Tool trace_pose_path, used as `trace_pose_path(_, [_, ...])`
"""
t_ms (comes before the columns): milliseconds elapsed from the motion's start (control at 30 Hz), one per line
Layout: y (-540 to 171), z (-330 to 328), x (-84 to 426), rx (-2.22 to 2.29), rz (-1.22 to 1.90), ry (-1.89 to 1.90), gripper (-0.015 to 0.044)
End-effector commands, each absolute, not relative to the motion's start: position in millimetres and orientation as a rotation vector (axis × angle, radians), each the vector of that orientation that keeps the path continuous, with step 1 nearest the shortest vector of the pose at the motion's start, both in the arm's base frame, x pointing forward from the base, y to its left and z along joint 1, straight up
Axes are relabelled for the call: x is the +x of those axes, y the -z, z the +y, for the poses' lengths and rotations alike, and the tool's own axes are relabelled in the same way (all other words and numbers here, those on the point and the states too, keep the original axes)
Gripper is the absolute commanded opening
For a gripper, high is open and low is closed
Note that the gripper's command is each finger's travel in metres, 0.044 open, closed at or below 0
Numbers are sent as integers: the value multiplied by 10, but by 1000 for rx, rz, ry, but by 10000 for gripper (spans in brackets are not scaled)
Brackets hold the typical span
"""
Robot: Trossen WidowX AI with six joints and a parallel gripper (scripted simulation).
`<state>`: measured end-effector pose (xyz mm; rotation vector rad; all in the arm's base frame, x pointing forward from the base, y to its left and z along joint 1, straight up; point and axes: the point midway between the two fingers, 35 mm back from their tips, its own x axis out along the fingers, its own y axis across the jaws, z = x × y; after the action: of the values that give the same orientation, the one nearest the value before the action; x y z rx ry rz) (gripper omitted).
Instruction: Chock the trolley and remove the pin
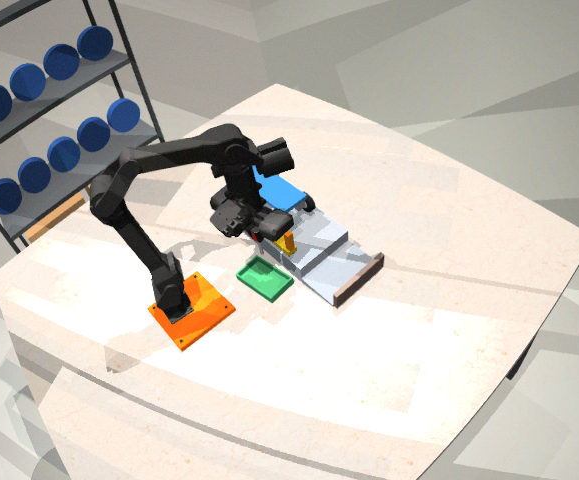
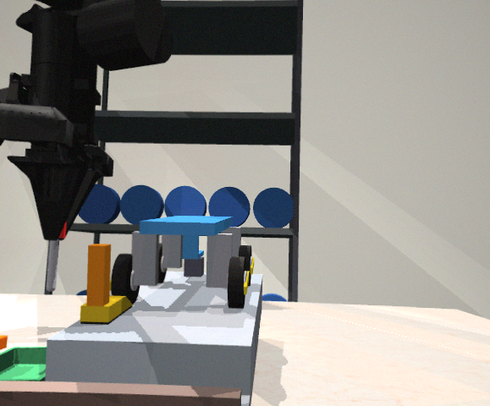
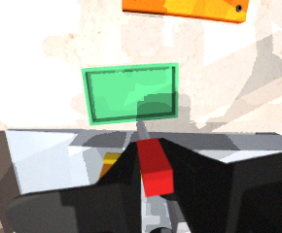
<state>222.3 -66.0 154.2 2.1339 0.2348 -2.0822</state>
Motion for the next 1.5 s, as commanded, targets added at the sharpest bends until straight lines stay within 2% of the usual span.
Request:
trace_pose_path(0, [-1475,-674,2123,2152,187,2089,0])
trace_pose_path(267, [-1417,-676,2068,2157,177,2100,0])
trace_pose_path(500, [-1207,-618,2065,2210,366,2184,0])
trace_pose_path(1167, [-779,-401,2031,2213,374,2187,0])
trace_pose_path(1400, [-779,-437,2034,2213,374,2187,184])
trace_pose_path(1467, [-776,-454,2036,2212,373,2187,190])
